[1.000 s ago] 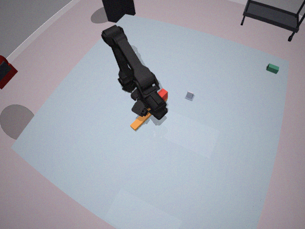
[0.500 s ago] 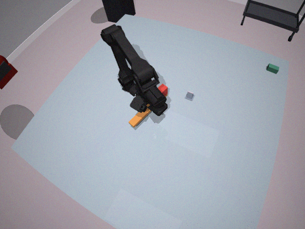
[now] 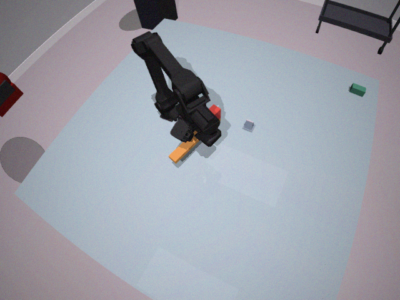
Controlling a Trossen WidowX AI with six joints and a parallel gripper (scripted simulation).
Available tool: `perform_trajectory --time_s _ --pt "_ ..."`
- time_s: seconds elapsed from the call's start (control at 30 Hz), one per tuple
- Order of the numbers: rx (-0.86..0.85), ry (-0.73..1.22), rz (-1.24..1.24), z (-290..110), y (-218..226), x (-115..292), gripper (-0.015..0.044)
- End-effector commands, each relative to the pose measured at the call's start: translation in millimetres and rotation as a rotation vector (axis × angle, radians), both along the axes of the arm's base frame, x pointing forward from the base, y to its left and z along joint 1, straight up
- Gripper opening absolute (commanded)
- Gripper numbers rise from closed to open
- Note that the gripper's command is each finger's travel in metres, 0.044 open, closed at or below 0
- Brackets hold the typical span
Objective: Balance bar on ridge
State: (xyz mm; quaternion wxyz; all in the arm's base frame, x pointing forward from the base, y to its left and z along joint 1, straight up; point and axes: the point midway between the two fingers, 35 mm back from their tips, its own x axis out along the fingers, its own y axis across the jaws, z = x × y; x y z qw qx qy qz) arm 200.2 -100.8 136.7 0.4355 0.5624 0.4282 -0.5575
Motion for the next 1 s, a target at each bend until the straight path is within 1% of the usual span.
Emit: perform_trajectory --time_s 0.0,0.5,0.97 --pt "-0.006 -0.009 0.013 4.9 3.3 11.1 0.0" --pt "-0.004 -0.012 0.079 9.7 30.9 51.1 0.0" --pt "-0.002 -0.015 0.141 11.9 65.6 85.6 0.0"
